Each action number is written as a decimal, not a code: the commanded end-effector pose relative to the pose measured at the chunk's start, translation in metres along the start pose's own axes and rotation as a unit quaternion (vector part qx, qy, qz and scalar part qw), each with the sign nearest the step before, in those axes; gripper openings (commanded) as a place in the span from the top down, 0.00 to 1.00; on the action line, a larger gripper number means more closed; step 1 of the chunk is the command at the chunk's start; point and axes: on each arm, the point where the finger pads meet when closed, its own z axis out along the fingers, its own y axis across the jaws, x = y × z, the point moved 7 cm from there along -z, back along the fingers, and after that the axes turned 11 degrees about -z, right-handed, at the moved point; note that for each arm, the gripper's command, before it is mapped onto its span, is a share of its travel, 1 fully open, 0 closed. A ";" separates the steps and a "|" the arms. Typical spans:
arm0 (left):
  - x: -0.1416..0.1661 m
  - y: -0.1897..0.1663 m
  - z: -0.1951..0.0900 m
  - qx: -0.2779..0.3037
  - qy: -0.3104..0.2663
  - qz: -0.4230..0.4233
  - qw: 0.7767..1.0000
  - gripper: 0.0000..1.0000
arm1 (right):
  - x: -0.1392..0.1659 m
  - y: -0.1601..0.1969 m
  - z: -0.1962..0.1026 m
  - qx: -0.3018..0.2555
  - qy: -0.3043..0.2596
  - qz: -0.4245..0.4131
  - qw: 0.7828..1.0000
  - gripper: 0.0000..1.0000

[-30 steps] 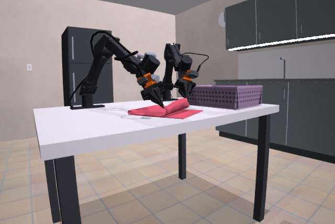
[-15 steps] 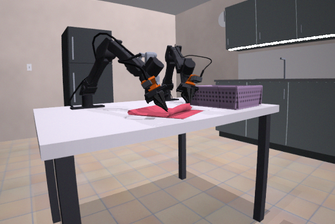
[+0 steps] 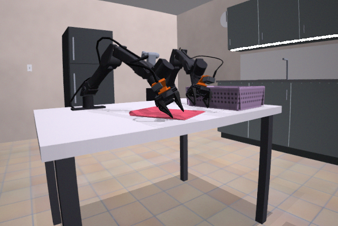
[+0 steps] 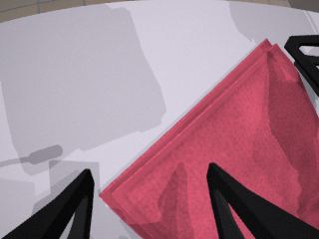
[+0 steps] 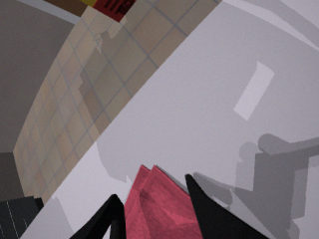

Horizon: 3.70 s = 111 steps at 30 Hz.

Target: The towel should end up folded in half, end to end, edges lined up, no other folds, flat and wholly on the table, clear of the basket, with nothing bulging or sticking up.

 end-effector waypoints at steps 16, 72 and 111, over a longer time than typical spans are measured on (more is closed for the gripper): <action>-0.034 -0.016 -0.034 0.009 -0.015 0.009 1.000 0.22 | -0.040 0.028 -0.040 -0.014 -0.023 -0.003 1.000 0.16; -0.040 -0.018 -0.043 0.005 -0.002 0.007 1.000 0.22 | -0.056 0.041 -0.060 -0.018 -0.033 0.001 0.999 0.16; -0.034 -0.021 -0.136 0.003 0.006 0.006 1.000 0.22 | -0.052 0.027 -0.140 -0.002 -0.009 0.000 1.000 0.16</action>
